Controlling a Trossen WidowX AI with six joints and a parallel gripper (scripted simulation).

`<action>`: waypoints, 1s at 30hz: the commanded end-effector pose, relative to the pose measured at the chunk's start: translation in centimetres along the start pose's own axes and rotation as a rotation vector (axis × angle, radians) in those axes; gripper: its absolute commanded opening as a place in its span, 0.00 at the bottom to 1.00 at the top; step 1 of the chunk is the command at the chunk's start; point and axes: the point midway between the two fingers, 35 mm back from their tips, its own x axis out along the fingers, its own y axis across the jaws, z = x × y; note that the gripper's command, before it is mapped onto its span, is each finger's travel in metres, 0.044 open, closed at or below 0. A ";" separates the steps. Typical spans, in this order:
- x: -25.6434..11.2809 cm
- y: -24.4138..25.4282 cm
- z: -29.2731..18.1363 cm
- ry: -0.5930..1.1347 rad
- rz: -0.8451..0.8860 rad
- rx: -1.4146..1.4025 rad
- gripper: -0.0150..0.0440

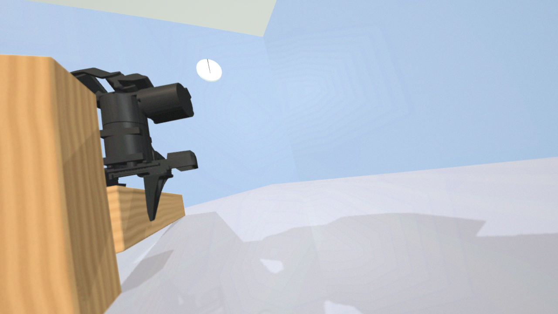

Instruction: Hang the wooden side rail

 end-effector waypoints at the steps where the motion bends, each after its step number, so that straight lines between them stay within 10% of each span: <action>1: -0.3 0.0 -0.3 0.003 -0.007 0.001 0.25; 30: -0.3 0.0 -0.6 0.003 -0.007 0.001 0.25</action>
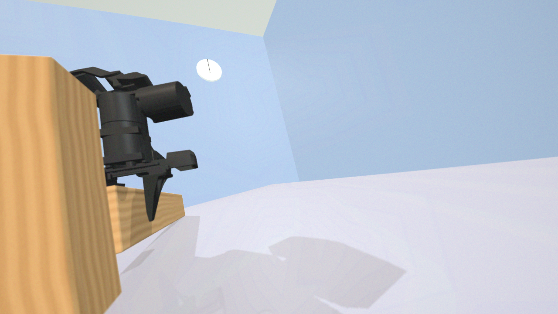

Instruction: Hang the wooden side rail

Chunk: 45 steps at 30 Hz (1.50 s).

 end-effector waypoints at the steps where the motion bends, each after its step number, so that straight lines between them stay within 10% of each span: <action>1: -0.2 0.0 -0.3 0.003 -0.007 0.001 0.25; 45: -0.3 -0.1 -0.8 0.003 -0.007 0.001 0.25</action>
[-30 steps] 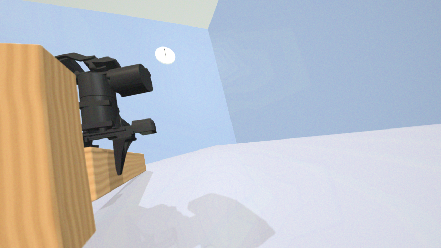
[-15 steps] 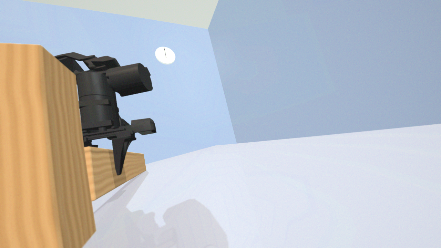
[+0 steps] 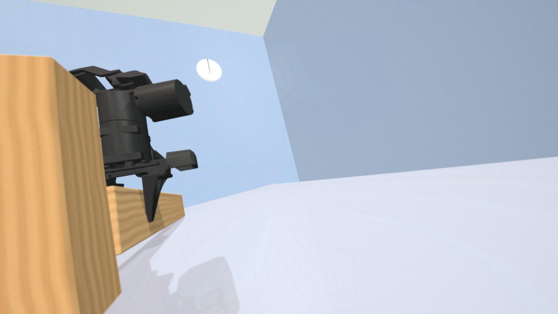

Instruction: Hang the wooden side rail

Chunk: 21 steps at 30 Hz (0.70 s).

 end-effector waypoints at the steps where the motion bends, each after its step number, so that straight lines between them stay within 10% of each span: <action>1: -0.4 0.0 -0.3 0.004 -0.007 0.002 0.25; 21: -0.3 -0.1 -0.5 0.005 -0.007 0.002 0.25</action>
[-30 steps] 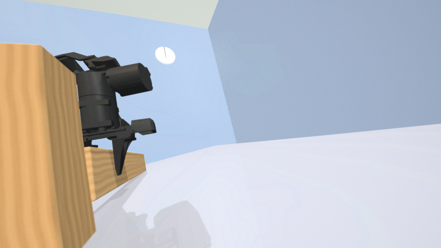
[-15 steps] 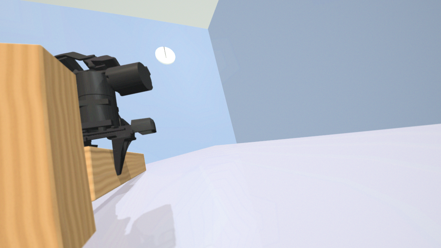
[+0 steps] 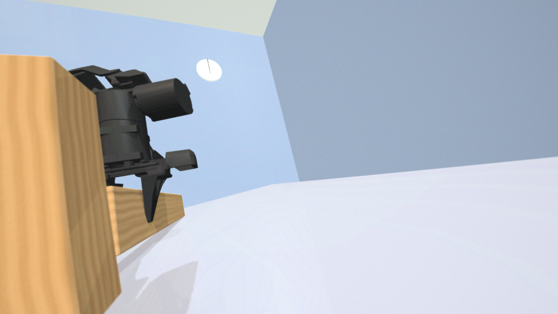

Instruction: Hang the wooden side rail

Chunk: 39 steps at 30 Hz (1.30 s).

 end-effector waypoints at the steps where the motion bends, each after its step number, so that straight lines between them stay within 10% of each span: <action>1: -0.3 -0.1 -0.3 0.004 -0.007 0.000 0.25; 39: -0.4 -0.1 -0.7 0.005 -0.007 0.000 0.25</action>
